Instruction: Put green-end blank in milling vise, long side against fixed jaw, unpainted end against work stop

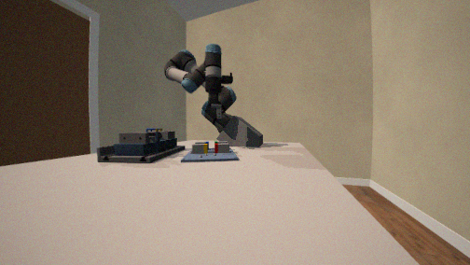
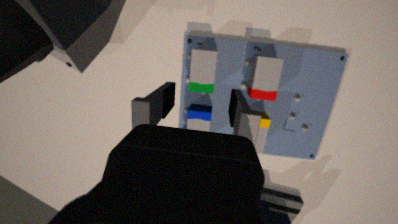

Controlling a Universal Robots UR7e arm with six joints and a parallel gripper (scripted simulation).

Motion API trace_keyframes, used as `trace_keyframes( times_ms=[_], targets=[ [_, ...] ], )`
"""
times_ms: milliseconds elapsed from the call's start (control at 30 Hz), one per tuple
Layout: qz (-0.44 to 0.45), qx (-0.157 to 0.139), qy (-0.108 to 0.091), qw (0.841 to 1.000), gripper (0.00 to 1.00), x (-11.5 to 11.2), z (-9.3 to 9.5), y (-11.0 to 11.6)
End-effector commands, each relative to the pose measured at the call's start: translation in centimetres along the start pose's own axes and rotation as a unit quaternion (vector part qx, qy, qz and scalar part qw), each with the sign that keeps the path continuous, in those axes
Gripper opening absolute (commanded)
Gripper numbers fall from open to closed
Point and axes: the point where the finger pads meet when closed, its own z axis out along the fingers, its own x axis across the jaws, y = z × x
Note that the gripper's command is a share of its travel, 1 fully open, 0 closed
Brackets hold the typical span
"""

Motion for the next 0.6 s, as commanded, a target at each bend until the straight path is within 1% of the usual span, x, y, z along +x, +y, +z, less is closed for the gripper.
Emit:
trace_keyframes(
  times_ms=[0,67,467,567],
  targets=[
    [0.000,0.000,0.001,1.000,1.00,-0.8,3.2,-0.8],
    [0.000,0.000,0.001,1.000,1.00,-1.3,5.4,-1.3],
    [0.000,0.000,0.001,1.000,1.00,-1.3,5.4,-1.3],
    [0.000,0.000,0.000,1.000,1.00,-1.2,4.9,-1.2]
  ],
)
